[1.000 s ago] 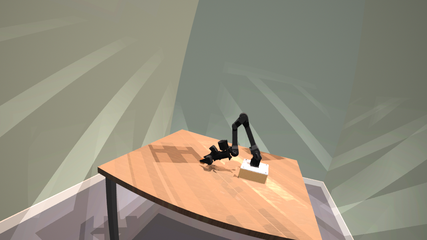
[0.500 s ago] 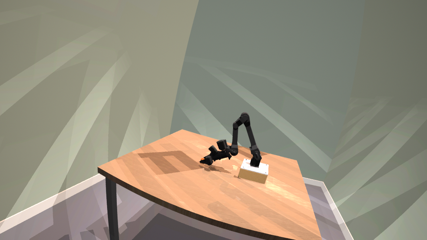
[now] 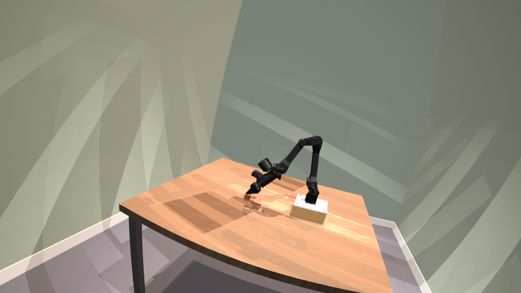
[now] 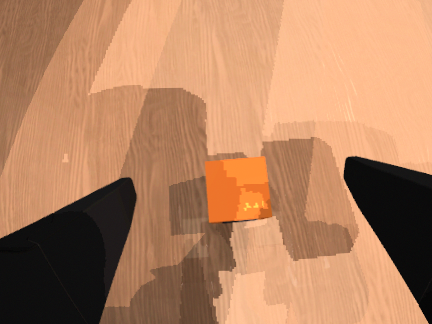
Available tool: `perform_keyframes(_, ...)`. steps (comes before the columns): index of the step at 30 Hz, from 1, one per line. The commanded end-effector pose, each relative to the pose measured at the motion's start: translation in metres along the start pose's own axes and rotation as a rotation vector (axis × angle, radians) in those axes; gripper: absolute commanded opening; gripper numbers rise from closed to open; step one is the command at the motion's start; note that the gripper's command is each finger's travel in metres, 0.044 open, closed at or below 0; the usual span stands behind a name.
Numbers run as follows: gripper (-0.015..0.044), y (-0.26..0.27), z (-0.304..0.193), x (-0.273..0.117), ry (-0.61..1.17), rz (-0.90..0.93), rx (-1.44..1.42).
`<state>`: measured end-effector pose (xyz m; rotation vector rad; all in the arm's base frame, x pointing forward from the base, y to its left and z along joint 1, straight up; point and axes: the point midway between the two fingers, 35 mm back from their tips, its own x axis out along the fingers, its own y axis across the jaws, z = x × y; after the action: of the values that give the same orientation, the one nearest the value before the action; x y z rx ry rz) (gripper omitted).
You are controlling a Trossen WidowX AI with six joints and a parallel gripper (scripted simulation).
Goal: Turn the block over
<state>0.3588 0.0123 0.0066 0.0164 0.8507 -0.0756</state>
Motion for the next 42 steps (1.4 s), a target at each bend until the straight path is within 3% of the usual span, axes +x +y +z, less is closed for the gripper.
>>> perform_keyframes(1,0.0440,-0.002,0.007,-0.036,0.114,0.007,0.014)
perform_keyframes(9,0.0440,-0.001,0.009,-0.035,0.136,0.007,0.013)
perform_keyframes(26,0.0440,-0.002,0.051,-0.030,0.682,0.011,0.010)
perform_keyframes(42,0.0440,-0.002,0.020,0.009,0.688,0.011,0.010)
